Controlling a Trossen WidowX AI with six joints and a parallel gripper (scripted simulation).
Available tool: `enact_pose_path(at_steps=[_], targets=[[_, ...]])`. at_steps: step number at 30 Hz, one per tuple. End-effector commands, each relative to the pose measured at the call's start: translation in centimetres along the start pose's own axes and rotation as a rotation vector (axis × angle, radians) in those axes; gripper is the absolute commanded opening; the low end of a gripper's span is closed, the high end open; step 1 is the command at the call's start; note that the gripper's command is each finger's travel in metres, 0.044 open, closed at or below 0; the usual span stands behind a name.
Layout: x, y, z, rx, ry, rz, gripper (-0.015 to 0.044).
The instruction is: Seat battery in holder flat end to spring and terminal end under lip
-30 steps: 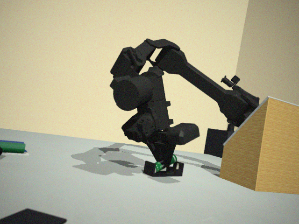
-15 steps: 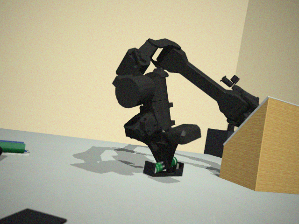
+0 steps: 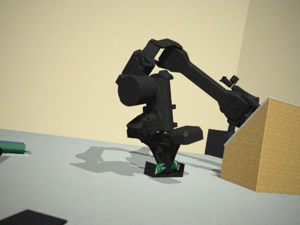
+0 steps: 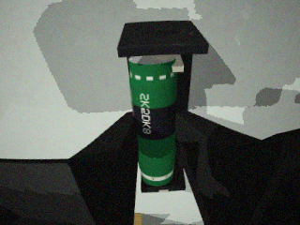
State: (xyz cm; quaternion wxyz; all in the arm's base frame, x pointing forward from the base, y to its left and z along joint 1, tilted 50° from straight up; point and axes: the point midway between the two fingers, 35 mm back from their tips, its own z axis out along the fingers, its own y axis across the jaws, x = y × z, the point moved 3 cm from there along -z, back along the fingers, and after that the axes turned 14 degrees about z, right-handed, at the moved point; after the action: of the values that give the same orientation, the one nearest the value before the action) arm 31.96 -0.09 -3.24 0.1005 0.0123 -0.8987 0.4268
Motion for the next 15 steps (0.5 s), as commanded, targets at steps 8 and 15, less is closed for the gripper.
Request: enact_pose_path(at_steps=[8, 15], targets=[[0.01, 0.02, 0.21, -0.020, -0.052, -0.002, 0.0060], [0.19, -0.10, 0.32, -0.028, -0.079, -0.005, 0.0060]])
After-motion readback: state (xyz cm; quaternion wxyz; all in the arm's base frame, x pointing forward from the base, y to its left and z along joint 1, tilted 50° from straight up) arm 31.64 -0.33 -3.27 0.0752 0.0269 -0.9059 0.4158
